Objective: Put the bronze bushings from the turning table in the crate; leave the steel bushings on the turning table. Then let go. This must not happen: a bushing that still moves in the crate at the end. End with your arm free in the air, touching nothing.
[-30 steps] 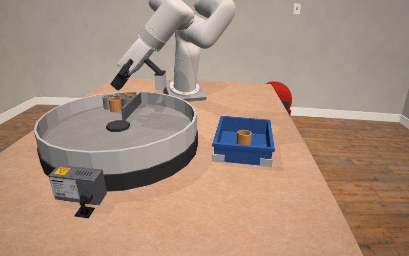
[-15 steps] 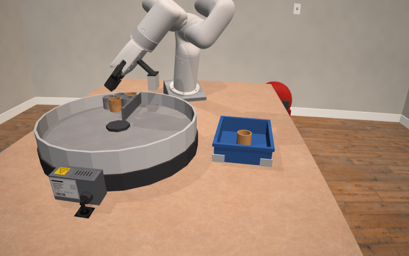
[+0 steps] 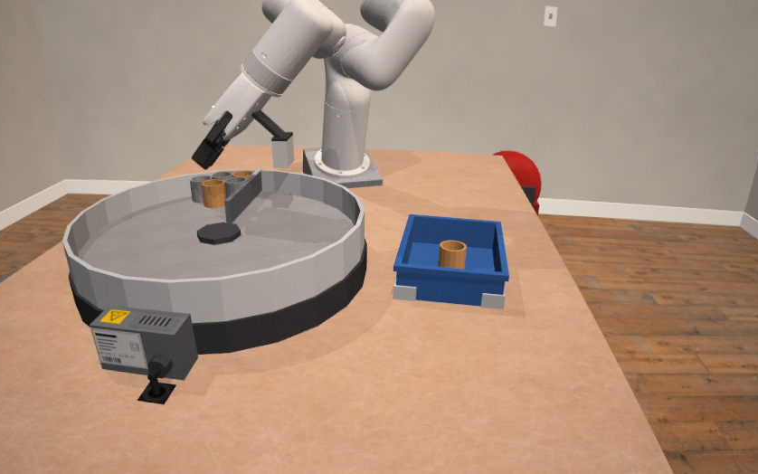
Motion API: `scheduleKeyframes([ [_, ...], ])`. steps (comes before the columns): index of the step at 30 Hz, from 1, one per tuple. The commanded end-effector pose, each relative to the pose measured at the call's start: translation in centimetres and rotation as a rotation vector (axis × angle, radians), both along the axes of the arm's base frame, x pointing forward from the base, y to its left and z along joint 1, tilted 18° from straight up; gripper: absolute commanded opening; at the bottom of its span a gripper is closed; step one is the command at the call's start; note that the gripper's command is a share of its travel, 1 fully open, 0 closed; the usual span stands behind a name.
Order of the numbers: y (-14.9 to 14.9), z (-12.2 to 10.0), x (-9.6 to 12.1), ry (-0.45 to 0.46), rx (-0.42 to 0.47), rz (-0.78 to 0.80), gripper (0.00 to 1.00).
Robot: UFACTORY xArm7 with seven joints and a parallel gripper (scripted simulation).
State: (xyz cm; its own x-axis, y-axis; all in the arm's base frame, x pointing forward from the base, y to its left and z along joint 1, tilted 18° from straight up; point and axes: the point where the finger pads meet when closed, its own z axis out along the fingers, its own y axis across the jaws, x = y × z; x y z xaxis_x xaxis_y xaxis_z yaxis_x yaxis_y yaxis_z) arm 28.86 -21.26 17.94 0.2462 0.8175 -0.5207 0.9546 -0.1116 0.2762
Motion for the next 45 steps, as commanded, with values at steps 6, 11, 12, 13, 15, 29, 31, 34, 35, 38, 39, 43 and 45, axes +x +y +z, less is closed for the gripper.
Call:
scheduleKeyframes([
  [6,0.0,-0.7,0.3,-0.003,-0.001,0.0,0.1],
  [11,0.2,-1.8,0.7,-0.003,-0.001,0.0,0.1],
  [12,0.2,-2.0,0.7,-0.003,-0.001,0.0,0.1],
  [13,0.2,-2.1,0.8,-0.003,-0.001,0.0,0.1],
  [15,0.2,-2.2,0.8,-0.003,-0.001,0.0,0.1],
  [29,0.2,-2.3,0.8,-0.003,-0.001,0.0,0.1],
  [31,0.2,-2.4,0.8,-0.003,-0.001,0.0,0.1],
  [34,0.2,-2.4,0.9,-0.003,-0.001,0.0,0.1],
  [35,0.2,-2.4,0.9,-0.003,-0.001,0.0,0.1],
  [38,0.2,-2.4,0.9,-0.003,-0.001,0.0,0.1],
  [39,0.2,-2.4,0.9,-0.003,-0.001,0.0,0.1],
  [43,0.2,-2.4,0.9,-0.003,-0.001,0.0,0.1],
  [45,0.2,-2.4,0.9,-0.003,-0.001,0.0,0.1],
])
